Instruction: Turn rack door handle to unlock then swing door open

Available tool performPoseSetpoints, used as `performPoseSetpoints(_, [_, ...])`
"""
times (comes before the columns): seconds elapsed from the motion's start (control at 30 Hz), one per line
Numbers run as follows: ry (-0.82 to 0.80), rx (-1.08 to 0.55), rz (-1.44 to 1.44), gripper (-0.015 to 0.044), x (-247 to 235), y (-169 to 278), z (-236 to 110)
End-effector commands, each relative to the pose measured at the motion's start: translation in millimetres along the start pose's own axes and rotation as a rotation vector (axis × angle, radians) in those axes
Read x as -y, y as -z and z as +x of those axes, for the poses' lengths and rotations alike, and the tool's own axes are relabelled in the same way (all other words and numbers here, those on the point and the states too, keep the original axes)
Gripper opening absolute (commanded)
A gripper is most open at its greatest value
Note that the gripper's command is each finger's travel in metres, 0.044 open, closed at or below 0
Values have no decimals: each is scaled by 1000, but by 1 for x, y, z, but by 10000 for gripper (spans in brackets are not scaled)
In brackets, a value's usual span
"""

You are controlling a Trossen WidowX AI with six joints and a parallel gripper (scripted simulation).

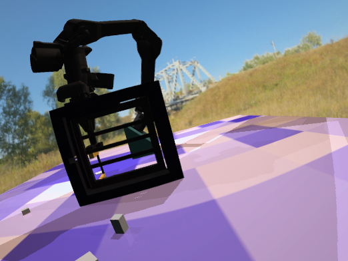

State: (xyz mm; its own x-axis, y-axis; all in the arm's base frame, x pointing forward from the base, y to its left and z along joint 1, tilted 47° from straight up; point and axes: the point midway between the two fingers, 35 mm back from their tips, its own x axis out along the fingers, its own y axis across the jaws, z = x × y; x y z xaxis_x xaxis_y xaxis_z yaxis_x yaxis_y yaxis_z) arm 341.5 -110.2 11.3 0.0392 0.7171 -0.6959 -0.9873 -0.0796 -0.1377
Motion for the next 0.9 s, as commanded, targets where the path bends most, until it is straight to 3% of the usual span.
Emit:
performPoseSetpoints(0.0, [5, 0, -143, 282, 0, 0, -1])
performPoseSetpoints(0.23, [5, 0, -143, 282, 0, 0, -1])
performPoseSetpoints(0.87, [5, 0, -143, 156, 0, 0, -1])
